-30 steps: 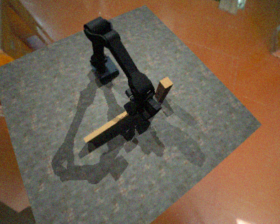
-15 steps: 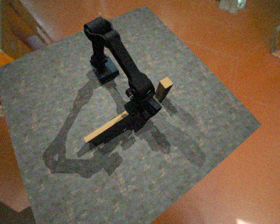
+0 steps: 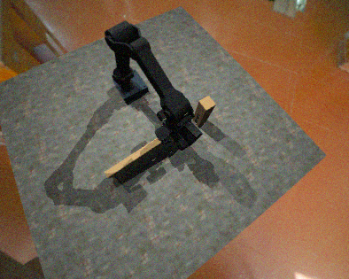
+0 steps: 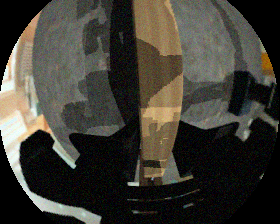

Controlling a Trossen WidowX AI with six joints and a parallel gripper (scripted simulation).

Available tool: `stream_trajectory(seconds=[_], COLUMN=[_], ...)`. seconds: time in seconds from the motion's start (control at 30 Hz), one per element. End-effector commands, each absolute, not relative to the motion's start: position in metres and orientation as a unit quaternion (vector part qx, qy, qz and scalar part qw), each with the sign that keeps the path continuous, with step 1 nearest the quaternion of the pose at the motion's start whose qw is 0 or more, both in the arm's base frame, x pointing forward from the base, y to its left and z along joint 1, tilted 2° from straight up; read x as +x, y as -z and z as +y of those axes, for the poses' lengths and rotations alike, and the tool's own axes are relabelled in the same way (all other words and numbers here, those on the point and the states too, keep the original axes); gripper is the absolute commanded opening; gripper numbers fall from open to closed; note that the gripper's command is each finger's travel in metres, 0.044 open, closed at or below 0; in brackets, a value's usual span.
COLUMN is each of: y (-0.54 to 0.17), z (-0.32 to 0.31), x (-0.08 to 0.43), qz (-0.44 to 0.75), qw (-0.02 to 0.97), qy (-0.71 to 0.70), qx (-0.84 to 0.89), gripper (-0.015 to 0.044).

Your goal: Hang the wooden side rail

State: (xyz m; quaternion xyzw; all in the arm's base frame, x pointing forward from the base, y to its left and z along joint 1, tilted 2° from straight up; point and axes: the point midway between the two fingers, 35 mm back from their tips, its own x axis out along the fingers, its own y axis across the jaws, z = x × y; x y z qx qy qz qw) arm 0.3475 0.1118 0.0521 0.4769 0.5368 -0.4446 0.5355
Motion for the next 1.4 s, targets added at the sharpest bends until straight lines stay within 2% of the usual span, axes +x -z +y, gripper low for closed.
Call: stream_trajectory(seconds=[0.0, 1.37], y=[-0.055, -0.0541], z=[0.1144, 0.1185], x=[0.3505, 0.3462], qz=[0.535, 0.535], qw=[0.537, 0.537], qy=[0.441, 0.441], qx=[0.481, 0.481], gripper=[0.0, 0.0])
